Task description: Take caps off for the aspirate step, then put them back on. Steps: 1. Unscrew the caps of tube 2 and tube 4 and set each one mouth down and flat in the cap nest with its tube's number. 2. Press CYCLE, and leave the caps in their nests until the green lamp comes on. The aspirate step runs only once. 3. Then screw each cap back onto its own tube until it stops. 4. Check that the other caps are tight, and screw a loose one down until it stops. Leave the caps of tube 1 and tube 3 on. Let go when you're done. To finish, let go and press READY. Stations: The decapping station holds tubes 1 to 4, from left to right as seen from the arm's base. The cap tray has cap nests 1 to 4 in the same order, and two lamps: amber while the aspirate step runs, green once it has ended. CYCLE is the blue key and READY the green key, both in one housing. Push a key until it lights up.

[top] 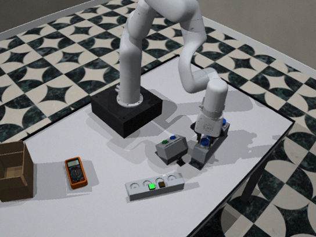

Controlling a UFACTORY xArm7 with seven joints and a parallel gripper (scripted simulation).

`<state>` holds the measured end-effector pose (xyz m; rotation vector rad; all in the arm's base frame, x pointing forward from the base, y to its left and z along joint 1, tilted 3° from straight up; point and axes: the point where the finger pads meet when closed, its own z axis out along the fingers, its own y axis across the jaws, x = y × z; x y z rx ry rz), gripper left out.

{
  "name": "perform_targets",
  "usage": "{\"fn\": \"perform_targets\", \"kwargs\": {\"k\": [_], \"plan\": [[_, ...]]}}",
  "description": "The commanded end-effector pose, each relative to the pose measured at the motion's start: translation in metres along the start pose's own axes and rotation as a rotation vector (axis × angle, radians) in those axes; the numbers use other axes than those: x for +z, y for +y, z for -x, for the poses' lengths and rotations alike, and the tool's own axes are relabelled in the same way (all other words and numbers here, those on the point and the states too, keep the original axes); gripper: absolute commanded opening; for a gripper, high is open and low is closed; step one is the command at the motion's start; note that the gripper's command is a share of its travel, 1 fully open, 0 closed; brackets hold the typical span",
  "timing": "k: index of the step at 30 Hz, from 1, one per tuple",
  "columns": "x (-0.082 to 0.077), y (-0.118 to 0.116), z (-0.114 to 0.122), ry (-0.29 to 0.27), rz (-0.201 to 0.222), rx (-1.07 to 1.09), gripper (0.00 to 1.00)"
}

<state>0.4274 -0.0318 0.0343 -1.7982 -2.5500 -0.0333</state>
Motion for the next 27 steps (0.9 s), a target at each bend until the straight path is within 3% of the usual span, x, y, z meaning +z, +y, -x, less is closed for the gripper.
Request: {"fn": "perform_targets", "kwargs": {"k": [1, 9, 14, 15, 27], "plan": [[-0.0013, 0.0015, 0.0008, 0.011, 0.012, -0.104, 0.46], [-0.0013, 0.0015, 0.0008, 0.009, 0.013, -0.424, 0.46], [-0.0013, 0.0015, 0.0008, 0.009, 0.014, -0.442, 0.46], [-0.0013, 0.0015, 0.0008, 0.009, 0.014, -0.442, 0.0], [-0.0013, 0.0015, 0.0008, 0.009, 0.014, -0.442, 0.0]]}}
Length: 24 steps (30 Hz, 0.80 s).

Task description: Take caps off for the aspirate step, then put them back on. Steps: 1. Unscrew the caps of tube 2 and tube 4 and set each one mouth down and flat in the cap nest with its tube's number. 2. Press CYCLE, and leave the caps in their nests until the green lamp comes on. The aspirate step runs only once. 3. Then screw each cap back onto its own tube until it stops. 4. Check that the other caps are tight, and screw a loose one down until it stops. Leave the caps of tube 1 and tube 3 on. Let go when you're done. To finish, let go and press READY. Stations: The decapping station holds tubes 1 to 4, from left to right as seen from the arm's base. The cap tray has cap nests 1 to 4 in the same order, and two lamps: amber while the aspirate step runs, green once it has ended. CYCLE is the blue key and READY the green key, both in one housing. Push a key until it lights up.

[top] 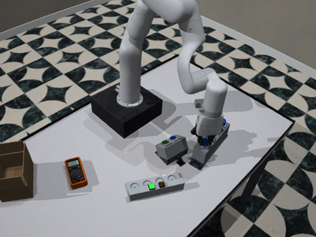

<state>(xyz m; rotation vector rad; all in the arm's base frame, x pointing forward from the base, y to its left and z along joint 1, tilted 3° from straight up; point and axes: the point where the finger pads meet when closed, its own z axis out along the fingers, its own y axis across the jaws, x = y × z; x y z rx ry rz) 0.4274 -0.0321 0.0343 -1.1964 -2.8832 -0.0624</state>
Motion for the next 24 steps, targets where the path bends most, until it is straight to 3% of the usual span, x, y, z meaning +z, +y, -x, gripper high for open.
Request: {"fn": "perform_targets", "kwargs": {"k": [1, 7, 22, 24], "plan": [[-0.0013, 0.0012, 0.0011, -0.003, 0.003, 0.0, 0.0], [-0.0012, 0.0012, 0.0011, -0.002, 0.003, 0.15, 0.0], [-0.0007, 0.0011, 0.0011, -0.001, 0.004, 0.9, 0.0], [-0.0007, 0.0011, 0.0011, -0.001, 0.004, 0.9, 0.0]]}}
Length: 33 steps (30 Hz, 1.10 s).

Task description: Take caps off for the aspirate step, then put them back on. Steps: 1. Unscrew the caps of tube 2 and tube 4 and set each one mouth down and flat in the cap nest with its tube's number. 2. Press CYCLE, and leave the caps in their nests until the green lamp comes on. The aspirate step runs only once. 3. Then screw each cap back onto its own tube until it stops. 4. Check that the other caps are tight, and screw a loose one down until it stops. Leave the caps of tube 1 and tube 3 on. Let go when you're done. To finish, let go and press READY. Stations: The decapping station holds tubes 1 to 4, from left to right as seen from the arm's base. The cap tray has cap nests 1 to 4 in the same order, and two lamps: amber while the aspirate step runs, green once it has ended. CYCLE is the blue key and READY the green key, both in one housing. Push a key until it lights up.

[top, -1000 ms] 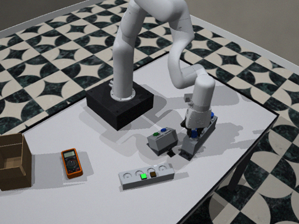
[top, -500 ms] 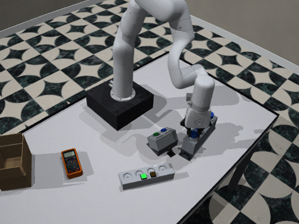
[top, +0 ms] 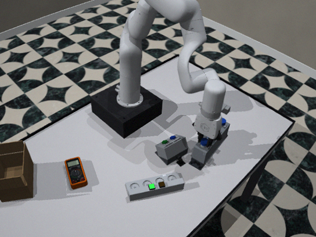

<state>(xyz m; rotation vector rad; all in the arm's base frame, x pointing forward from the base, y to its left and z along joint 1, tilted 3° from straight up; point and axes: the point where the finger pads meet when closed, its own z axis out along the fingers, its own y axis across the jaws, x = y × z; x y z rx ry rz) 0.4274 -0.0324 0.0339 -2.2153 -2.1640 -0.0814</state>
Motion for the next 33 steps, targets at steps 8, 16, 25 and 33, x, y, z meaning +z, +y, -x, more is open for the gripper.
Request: {"fn": "perform_targets", "kwargs": {"k": [8, 16, 25, 33], "plan": [[-0.0007, 0.0017, -0.0004, -0.024, 0.001, 0.493, 0.0], [-0.0006, 0.0016, -0.0004, -0.024, 0.004, 0.763, 0.0], [-0.0006, 0.0016, -0.0004, -0.024, 0.004, 0.763, 0.46], [-0.001, 0.0016, -0.0004, -0.024, 0.003, 0.68, 0.46]]}}
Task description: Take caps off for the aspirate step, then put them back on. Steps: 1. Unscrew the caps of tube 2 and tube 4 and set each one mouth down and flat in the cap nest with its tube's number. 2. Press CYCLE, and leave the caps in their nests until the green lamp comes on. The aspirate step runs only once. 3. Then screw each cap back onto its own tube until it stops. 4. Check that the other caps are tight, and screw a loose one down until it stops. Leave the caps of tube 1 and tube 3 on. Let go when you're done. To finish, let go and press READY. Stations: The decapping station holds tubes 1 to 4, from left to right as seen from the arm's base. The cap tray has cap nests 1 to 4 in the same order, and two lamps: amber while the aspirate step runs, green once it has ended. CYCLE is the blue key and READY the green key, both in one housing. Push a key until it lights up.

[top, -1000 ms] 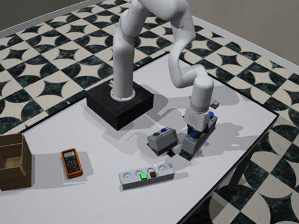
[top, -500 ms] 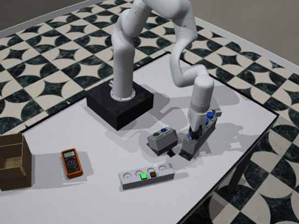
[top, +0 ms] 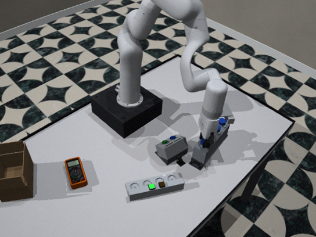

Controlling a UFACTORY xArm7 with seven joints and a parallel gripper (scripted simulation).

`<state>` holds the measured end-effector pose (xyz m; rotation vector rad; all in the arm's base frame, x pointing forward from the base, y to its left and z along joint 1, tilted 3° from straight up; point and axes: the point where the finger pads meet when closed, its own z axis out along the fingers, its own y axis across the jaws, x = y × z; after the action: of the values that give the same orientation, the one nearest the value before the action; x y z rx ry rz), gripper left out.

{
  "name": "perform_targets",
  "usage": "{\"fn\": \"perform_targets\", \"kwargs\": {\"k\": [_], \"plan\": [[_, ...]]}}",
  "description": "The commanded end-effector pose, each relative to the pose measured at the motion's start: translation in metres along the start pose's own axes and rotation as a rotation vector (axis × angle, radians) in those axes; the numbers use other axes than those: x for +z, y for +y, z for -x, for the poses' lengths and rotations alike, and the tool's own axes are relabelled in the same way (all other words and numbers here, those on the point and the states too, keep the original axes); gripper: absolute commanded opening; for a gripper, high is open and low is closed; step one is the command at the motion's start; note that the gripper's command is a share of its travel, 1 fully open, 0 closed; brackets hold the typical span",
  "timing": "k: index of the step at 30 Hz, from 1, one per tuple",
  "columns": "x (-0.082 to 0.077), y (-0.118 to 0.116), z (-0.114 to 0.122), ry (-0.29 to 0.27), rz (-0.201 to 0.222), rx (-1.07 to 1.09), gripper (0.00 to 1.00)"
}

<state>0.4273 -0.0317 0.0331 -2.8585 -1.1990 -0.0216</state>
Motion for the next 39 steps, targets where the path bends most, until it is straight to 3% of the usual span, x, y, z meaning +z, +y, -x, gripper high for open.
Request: {"fn": "perform_targets", "kwargs": {"k": [1, 5, 16, 18, 27, 35, 36, 39], "plan": [[-0.0019, 0.0014, -0.0009, 0.004, 0.003, -0.073, 0.46], [-0.0019, 0.0014, -0.001, 0.003, 0.004, -0.385, 0.46], [-0.002, 0.0014, -0.001, 0.0, 0.005, -1.0, 0.46], [-0.002, 0.0014, -0.001, 0.0, 0.005, -1.0, 0.46], [-0.002, 0.0014, -0.0009, 0.001, 0.005, -1.561, 0.46], [-0.0019, 0.0015, -0.0009, 0.001, 0.005, -1.561, 0.46], [-0.0019, 0.0014, -0.0009, 0.001, 0.005, -1.561, 0.0], [-0.002, 0.0014, -0.0009, 0.001, 0.005, -1.561, 0.0]]}}
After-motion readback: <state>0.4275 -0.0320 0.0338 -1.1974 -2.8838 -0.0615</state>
